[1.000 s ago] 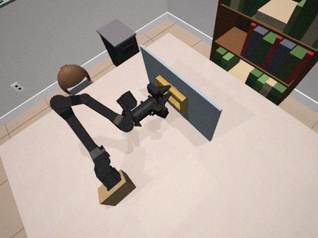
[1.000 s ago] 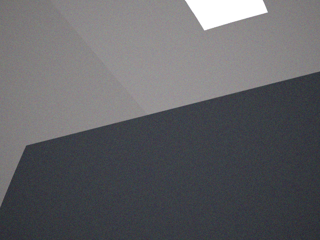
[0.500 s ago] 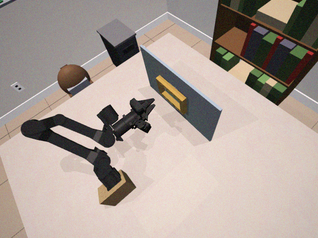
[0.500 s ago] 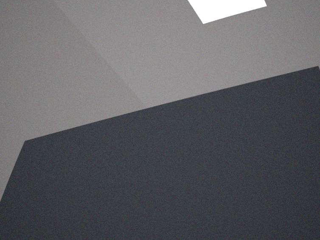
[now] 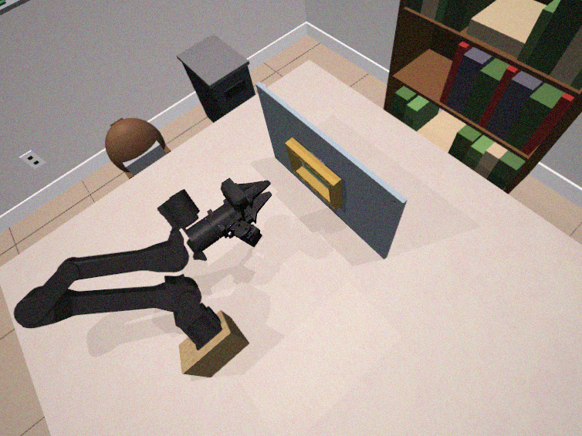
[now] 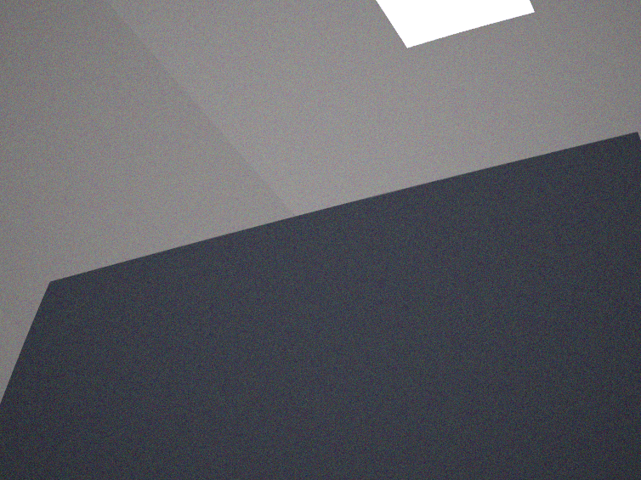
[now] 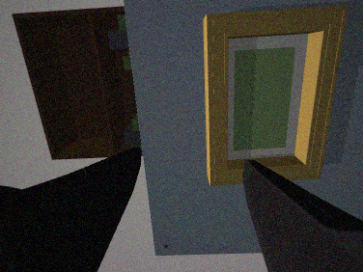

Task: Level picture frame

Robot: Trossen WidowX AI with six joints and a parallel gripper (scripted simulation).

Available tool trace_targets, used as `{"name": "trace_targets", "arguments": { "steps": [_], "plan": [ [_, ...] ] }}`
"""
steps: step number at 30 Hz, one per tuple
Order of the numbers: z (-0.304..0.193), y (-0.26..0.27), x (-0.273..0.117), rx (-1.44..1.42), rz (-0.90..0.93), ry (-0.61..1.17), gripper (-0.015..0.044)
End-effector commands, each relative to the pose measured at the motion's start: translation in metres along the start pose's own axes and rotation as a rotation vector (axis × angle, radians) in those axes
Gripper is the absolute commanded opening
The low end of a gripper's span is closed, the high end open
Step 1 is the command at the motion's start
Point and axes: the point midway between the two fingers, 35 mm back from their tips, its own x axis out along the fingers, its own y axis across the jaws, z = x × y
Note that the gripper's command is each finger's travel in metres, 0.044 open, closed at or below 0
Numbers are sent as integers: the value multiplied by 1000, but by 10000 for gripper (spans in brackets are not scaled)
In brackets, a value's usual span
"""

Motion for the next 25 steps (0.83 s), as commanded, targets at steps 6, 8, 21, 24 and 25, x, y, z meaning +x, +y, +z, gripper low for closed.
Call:
{"name": "trace_targets", "arguments": {
  "steps": [6, 8, 21, 24, 25],
  "plan": [
    [-3, 12, -42, 3, -14, -1, 260],
    [-1, 12, -51, 5, -19, -5, 260],
    [3, 10, -63, 2, -26, -7, 260],
    [3, 10, -63, 2, -26, -7, 260],
    [3, 10, -63, 2, -26, -7, 260]
  ]
}}
